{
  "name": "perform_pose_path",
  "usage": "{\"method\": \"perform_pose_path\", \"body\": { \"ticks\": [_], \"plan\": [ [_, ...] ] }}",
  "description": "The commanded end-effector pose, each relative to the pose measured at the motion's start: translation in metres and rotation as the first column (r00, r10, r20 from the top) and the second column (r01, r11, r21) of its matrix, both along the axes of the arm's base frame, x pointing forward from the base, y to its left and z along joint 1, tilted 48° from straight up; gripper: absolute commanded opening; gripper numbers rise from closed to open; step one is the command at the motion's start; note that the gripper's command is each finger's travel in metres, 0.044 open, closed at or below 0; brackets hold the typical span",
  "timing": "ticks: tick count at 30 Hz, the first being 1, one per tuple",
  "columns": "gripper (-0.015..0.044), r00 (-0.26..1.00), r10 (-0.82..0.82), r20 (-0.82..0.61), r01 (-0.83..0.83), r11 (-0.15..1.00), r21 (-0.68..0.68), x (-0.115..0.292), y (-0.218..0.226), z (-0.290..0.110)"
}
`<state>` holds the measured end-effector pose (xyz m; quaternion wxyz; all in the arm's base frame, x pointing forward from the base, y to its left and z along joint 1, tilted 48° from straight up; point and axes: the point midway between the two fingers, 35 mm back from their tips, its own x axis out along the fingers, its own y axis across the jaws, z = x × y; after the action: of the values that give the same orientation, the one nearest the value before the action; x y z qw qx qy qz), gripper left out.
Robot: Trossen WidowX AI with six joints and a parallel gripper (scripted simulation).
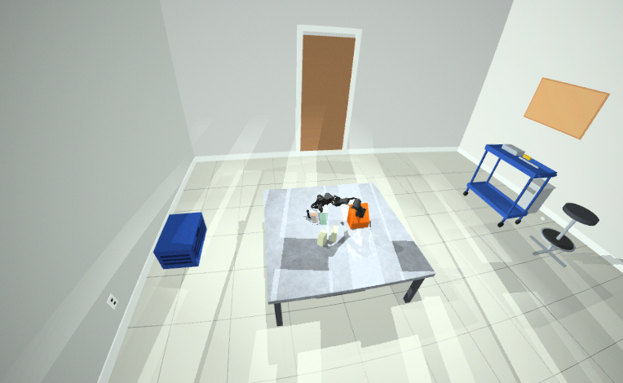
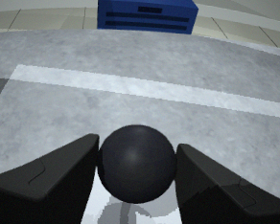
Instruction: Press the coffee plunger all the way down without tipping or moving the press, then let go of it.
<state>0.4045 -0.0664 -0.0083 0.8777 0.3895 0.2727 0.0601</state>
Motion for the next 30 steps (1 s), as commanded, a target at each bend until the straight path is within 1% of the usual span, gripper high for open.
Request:
{"method": "perform_pose_path", "body": {
  "ticks": [1,30],
  "plan": [
    [0.0123,1.0,0.02,-0.022,-0.02,1.0,0.02,-0.0013,0.0074,-0.0067],
    [0.0123,1.0,0.02,-0.022,-0.02,1.0,0.02,0.0037,0.0064,-0.0074]
  ]
}}
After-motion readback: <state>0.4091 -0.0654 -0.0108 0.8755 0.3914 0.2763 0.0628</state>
